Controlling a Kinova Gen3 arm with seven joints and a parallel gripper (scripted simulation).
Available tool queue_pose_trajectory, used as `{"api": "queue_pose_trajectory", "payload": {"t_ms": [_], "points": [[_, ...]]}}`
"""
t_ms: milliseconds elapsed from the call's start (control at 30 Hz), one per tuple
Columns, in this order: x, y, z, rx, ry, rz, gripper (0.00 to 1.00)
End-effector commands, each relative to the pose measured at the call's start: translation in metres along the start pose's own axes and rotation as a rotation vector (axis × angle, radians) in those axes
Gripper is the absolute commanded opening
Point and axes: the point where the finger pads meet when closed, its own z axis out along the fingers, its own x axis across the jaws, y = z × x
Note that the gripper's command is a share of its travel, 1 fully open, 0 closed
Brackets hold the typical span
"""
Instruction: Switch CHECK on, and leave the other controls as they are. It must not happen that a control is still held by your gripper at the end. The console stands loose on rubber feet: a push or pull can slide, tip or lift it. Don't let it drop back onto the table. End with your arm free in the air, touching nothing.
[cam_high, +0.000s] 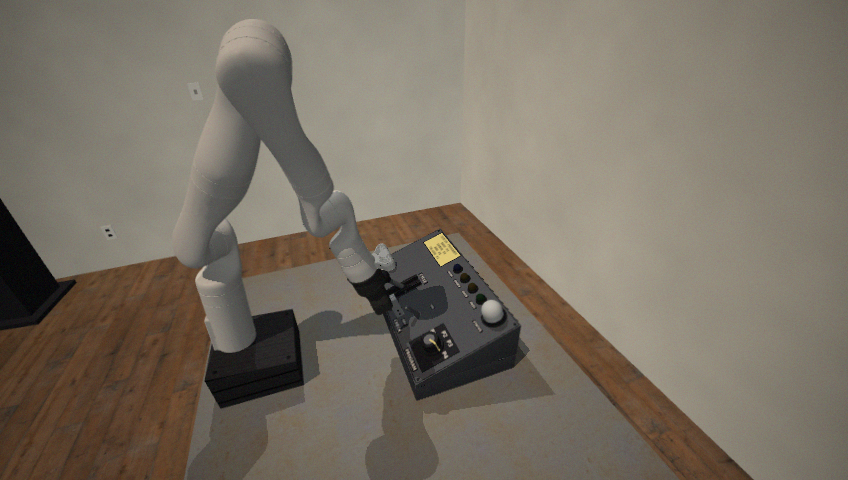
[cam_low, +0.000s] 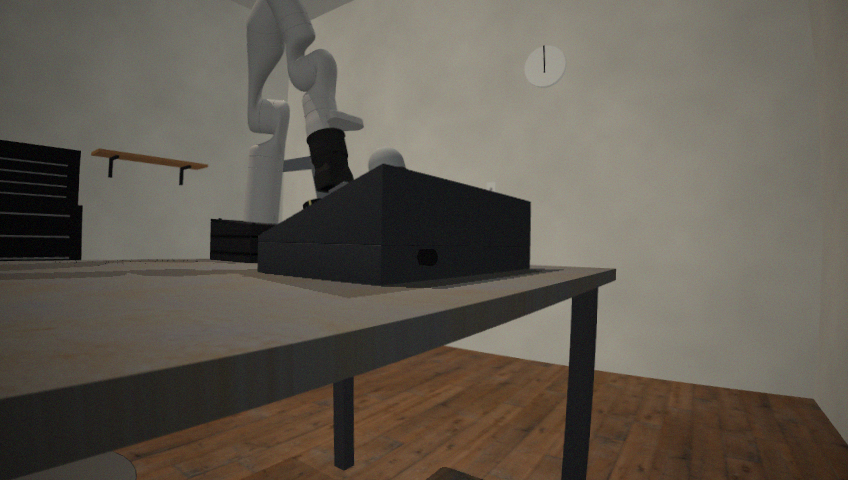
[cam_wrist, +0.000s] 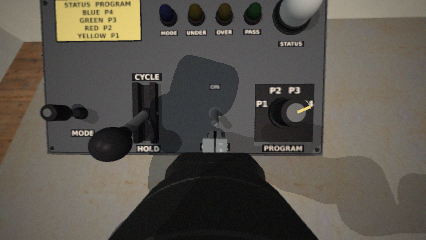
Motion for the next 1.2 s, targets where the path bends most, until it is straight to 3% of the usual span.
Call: {"api": "queue_pose_trajectory", "payload": {"t_ms": [0,1167], "points": [[-0.001,-0.006,-0.001,0.006,0.002,-0.004,0.0],[-0.001,-0.028,-0.001,0.006,0.002,-0.004,0.0]]}}
